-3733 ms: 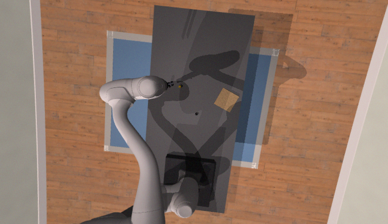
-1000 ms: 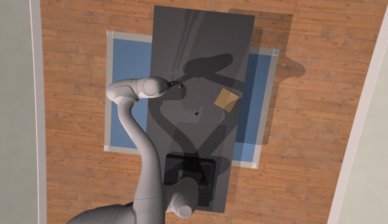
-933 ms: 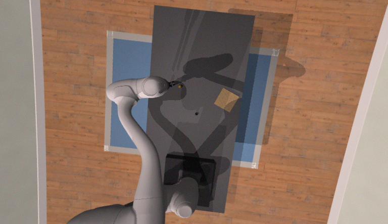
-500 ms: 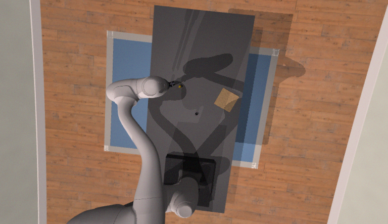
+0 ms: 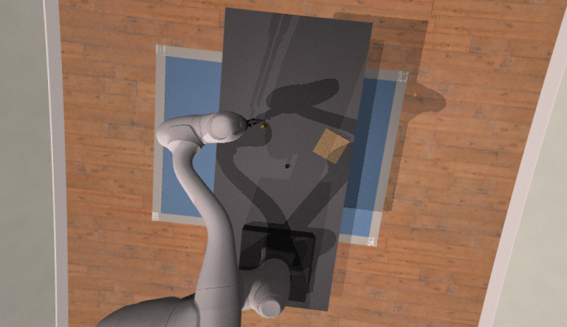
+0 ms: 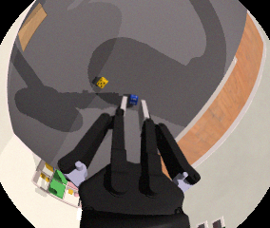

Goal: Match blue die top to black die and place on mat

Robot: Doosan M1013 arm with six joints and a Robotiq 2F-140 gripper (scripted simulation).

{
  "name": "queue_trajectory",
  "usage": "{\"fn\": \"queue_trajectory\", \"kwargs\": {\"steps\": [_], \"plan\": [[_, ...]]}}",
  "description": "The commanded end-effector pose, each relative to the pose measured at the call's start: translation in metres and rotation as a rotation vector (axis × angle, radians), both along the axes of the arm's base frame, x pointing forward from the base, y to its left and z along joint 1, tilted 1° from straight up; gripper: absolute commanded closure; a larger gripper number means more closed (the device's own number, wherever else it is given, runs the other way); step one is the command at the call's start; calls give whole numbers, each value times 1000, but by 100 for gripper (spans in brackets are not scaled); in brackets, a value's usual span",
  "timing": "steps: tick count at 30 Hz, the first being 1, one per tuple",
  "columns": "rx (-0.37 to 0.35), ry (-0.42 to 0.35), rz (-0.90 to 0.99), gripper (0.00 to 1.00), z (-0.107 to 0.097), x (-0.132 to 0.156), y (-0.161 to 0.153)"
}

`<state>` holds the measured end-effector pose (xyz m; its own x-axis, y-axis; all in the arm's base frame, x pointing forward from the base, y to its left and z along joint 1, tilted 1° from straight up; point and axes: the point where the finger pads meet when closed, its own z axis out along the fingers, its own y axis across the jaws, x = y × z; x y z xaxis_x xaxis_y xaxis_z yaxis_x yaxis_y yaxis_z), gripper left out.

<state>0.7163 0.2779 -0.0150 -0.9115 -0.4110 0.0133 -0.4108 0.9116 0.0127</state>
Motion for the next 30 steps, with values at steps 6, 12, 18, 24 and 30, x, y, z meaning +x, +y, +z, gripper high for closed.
{"fn": "queue_trajectory", "kwargs": {"steps": [6,12,18,24,30], "plan": [[0,0,0,73,-7,0,0],[0,0,0,73,-13,0,0],[0,0,0,73,-14,0,0],[0,0,0,73,-14,0,0],[0,0,0,73,-14,0,0]]}}
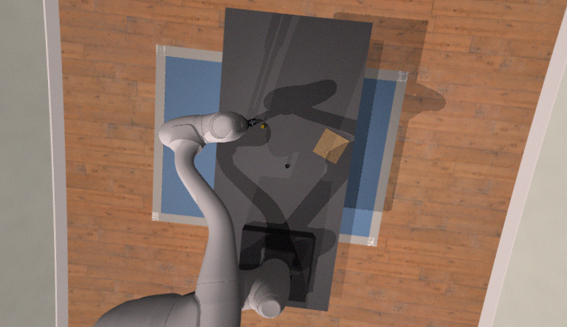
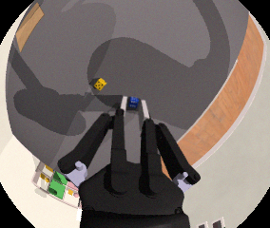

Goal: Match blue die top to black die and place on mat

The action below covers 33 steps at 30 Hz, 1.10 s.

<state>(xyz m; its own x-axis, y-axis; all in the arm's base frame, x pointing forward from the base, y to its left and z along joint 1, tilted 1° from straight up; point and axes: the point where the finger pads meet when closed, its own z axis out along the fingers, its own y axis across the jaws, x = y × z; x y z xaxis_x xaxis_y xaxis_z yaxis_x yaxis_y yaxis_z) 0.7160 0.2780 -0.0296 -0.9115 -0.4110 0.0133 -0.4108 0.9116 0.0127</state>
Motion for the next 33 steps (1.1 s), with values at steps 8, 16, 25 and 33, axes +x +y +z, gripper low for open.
{"fn": "queue_trajectory", "kwargs": {"steps": [8,16,25,33], "plan": [[0,0,0,73,0,0,0],[0,0,0,73,0,0,0],[0,0,0,84,0,0,0],[0,0,0,84,0,0,0]]}}
